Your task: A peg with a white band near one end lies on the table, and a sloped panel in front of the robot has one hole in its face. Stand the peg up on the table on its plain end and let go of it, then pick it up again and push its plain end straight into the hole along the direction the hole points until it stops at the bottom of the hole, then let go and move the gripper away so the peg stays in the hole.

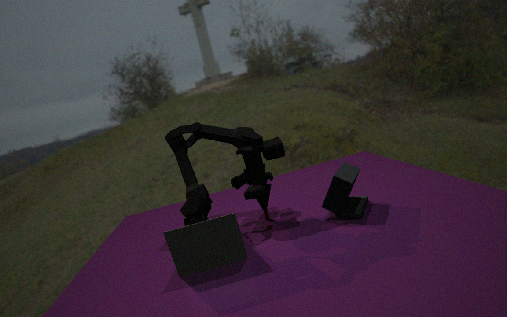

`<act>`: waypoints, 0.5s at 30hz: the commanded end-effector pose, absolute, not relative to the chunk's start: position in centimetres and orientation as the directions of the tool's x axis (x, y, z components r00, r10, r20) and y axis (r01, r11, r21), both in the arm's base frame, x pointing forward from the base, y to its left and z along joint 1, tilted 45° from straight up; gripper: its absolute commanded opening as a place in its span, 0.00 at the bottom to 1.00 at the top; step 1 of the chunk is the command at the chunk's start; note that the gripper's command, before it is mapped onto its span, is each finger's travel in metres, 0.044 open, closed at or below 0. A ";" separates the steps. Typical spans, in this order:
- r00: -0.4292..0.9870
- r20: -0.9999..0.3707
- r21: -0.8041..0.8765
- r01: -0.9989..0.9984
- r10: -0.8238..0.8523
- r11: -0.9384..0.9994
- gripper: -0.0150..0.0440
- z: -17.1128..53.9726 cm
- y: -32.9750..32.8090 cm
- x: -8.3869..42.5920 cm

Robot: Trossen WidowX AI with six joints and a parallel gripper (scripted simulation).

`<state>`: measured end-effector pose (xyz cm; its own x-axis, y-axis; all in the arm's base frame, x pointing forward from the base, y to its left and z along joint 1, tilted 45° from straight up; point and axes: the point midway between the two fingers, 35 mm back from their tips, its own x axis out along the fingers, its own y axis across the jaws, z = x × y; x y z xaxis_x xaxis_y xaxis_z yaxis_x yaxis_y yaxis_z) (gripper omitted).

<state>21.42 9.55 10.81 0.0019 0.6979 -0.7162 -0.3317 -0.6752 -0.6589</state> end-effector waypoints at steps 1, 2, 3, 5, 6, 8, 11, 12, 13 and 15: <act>0.001 -0.717 -0.659 -0.330 0.697 -0.676 0.32 10.8 9.5 21.4; 0.001 -0.717 -0.659 -0.330 0.697 -0.676 0.31 10.8 9.5 21.4; 0.001 -0.717 -0.659 -0.330 0.697 -0.676 0.30 10.8 9.5 21.4; 0.001 -0.717 -0.659 -0.330 0.697 -0.676 0.28 10.8 9.5 21.4; 0.001 -0.717 -0.659 -0.330 0.697 -0.676 0.26 10.8 9.5 21.4; 0.001 -0.717 -0.658 -0.330 0.697 -0.676 0.25 10.9 9.5 21.4; 0.002 -0.718 -0.656 -0.335 0.696 -0.676 0.25 11.2 9.1 21.5; 0.002 -0.718 -0.655 -0.338 0.696 -0.676 0.25 11.4 8.9 21.5; 0.002 -0.719 -0.654 -0.341 0.695 -0.676 0.25 11.6 8.6 21.6; 0.002 -0.720 -0.651 -0.348 0.694 -0.675 0.25 12.1 8.1 21.7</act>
